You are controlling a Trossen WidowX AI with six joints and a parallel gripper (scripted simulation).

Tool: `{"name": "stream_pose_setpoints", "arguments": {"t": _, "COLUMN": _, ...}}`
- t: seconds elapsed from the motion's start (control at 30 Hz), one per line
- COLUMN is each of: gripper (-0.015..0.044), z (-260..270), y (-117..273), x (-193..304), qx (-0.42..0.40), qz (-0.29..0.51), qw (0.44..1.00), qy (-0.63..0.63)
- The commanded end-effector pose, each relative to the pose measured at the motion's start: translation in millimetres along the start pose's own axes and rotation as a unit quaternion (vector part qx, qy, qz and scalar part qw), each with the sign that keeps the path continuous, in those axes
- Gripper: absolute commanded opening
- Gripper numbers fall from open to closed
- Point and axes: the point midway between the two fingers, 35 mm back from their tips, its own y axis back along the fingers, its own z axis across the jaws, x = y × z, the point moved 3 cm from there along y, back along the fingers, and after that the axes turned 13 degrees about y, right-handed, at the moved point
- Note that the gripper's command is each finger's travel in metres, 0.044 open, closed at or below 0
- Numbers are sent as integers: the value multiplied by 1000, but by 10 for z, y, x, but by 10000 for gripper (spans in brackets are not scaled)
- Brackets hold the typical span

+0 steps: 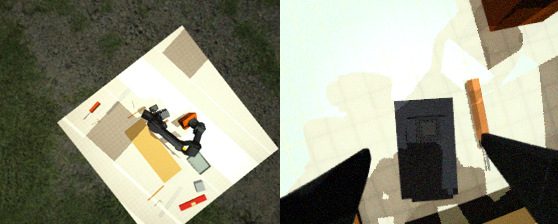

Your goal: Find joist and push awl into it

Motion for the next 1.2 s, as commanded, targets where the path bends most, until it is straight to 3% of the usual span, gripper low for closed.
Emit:
{"name": "stream_pose_setpoints", "arguments": {"t": 0.0, "gripper": 440, "z": -19, "y": -39, "x": -11, "qx": 17, "qz": -1, "qw": 1000, "qy": -22}}
{"name": "stream_pose_setpoints", "arguments": {"t": 0.63, "gripper": 440, "z": 8, "y": -10, "x": 100, "qx": 17, "qz": -1, "qw": 1000, "qy": -22}}
{"name": "stream_pose_setpoints", "arguments": {"t": 1.17, "gripper": 440, "z": 21, "y": -251, "x": 174, "qx": 17, "qz": -1, "qw": 1000, "qy": -21}}
